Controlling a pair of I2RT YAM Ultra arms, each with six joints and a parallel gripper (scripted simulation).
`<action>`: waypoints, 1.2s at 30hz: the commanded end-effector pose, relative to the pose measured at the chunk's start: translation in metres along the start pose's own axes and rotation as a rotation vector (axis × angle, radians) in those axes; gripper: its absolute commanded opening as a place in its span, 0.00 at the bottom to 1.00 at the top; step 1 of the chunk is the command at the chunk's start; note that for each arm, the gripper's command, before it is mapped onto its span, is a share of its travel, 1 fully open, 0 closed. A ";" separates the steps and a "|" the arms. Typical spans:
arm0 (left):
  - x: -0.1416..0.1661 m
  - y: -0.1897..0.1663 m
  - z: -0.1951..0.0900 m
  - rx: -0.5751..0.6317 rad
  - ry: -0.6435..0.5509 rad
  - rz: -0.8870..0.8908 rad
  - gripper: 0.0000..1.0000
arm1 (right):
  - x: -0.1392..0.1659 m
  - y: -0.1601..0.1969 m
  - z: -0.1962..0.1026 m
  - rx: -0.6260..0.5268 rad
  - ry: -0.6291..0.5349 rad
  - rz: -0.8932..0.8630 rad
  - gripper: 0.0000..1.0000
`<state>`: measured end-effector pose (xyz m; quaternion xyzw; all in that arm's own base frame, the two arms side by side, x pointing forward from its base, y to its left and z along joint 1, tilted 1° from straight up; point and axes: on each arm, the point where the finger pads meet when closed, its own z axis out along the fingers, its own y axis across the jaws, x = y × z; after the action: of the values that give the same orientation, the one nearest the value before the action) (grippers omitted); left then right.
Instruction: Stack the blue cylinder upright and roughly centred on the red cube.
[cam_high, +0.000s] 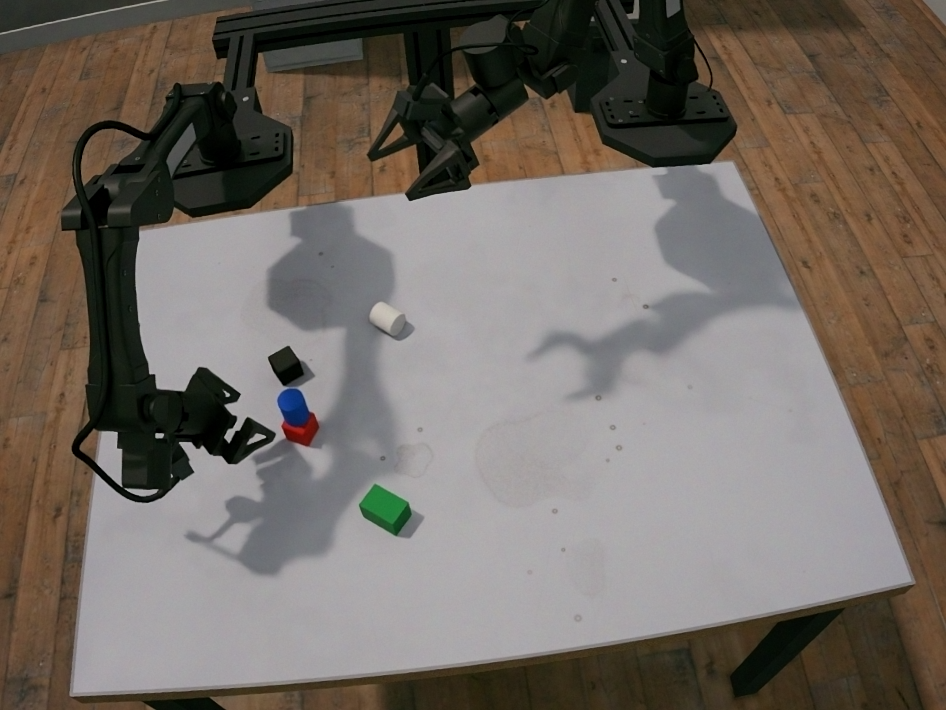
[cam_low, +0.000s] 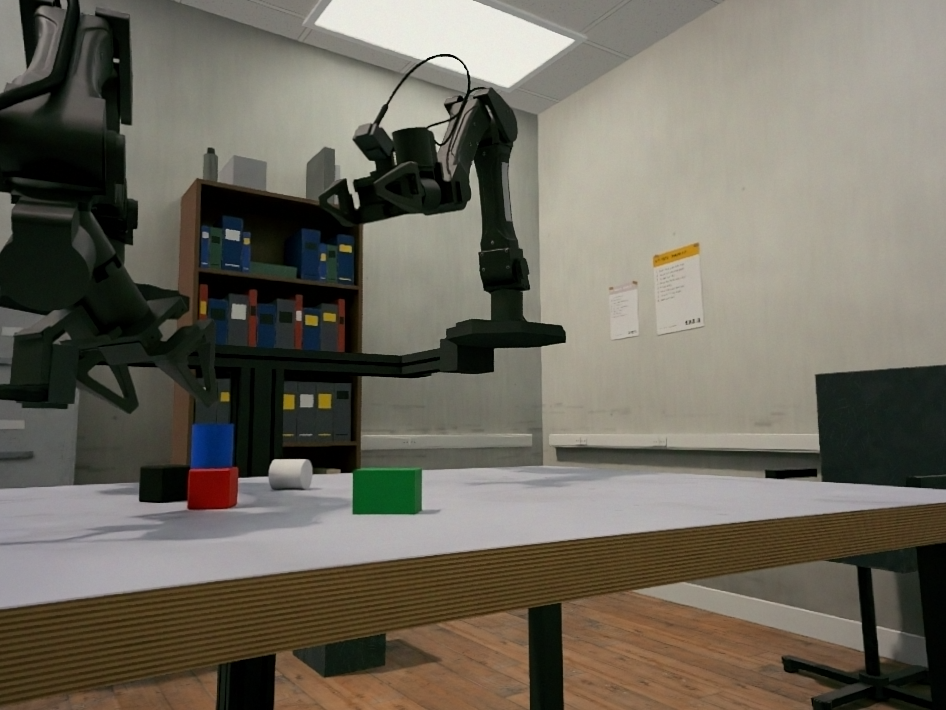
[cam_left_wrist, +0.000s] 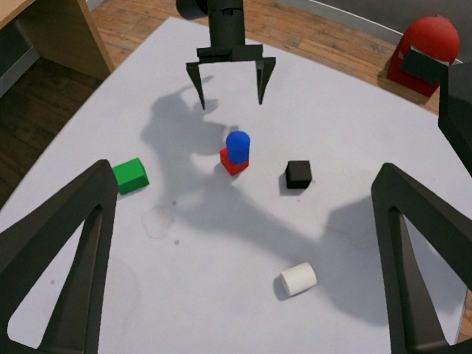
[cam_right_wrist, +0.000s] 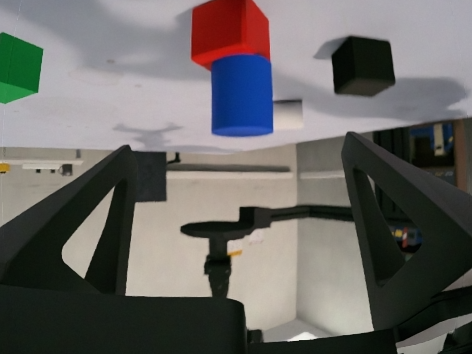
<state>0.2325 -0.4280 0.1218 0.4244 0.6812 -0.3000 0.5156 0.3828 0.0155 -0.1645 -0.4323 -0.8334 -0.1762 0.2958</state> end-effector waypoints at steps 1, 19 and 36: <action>-0.005 -0.002 -0.002 -0.001 -0.024 -0.003 1.00 | -0.005 0.013 -0.010 -0.023 -0.092 -0.084 1.00; -0.005 -0.002 -0.002 -0.001 -0.024 -0.003 1.00 | 0.014 0.022 -0.011 -0.027 -0.505 -0.484 1.00; -0.005 -0.002 -0.002 -0.001 -0.024 -0.003 1.00 | 0.034 0.027 -0.011 -0.036 -0.860 -0.822 1.00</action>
<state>0.2325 -0.4280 0.1218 0.4244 0.6812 -0.3000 0.5156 0.3599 0.0472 -0.1453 -0.1457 -0.9816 -0.1031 -0.0678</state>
